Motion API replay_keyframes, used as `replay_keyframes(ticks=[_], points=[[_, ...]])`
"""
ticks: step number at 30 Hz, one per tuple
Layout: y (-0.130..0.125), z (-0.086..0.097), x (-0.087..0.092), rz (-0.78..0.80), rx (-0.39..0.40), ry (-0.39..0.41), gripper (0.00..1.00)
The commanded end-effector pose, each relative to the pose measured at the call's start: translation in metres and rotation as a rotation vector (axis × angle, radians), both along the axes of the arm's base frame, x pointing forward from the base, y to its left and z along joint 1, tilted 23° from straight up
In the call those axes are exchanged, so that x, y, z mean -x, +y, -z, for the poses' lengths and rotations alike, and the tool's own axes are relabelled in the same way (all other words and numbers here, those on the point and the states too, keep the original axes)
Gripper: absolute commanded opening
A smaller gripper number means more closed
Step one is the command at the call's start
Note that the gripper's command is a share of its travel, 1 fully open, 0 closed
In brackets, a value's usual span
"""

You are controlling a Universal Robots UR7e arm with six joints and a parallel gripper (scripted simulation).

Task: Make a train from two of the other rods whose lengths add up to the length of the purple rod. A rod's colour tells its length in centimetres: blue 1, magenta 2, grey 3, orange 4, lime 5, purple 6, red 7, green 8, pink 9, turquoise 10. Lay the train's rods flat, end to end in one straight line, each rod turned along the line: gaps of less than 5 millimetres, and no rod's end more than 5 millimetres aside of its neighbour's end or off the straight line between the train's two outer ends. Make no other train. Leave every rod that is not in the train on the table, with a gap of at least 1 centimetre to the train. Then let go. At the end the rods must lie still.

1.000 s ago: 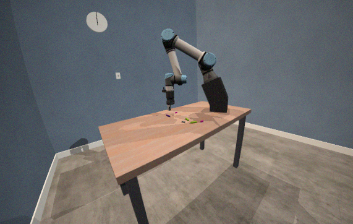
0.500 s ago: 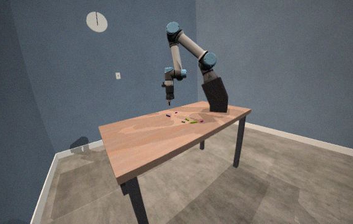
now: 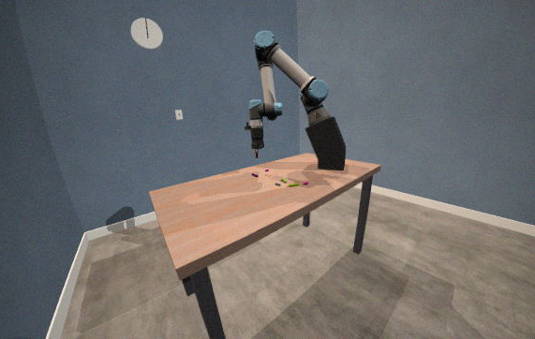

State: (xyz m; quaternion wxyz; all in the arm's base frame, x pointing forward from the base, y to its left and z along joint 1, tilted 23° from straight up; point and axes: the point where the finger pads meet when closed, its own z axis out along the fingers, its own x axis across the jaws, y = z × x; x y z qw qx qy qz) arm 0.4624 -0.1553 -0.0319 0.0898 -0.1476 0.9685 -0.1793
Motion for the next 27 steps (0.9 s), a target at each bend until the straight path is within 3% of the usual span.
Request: replay_keyframes(ticks=[1, 9, 27], points=[[0.002, 0.001, 0.002, 0.002, -0.002, 0.003, 0.24], [0.010, 0.005, 0.005, 0.056, -0.017, -0.014, 0.24], [0.054, 0.026, 0.026, 0.412, -0.104, -0.136, 0.24]])
